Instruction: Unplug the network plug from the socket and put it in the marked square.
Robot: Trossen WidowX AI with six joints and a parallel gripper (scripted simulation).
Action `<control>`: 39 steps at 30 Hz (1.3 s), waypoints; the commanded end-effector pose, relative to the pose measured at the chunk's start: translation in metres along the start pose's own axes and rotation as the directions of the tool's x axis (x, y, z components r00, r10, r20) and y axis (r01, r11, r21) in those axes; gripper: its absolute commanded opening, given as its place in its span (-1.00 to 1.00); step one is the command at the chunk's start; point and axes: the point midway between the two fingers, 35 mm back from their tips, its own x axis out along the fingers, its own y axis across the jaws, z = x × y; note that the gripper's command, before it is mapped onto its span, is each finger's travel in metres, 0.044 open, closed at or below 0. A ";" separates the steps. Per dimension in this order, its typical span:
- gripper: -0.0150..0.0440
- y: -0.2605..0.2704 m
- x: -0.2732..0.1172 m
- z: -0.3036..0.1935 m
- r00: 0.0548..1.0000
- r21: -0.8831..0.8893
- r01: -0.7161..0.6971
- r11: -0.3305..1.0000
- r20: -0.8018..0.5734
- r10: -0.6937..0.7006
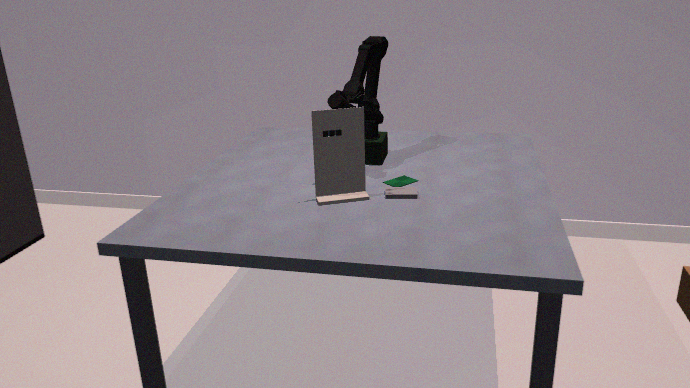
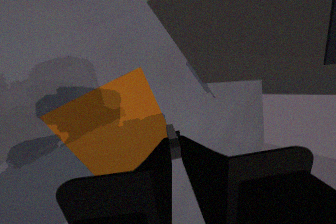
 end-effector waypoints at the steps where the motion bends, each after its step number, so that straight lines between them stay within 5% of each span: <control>1: -0.49 0.006 0.001 -0.002 0.999 -0.015 -0.038 0.999 -0.029 0.037; 39: -0.49 0.021 0.027 -0.003 0.999 -0.013 -0.039 0.999 -0.026 0.039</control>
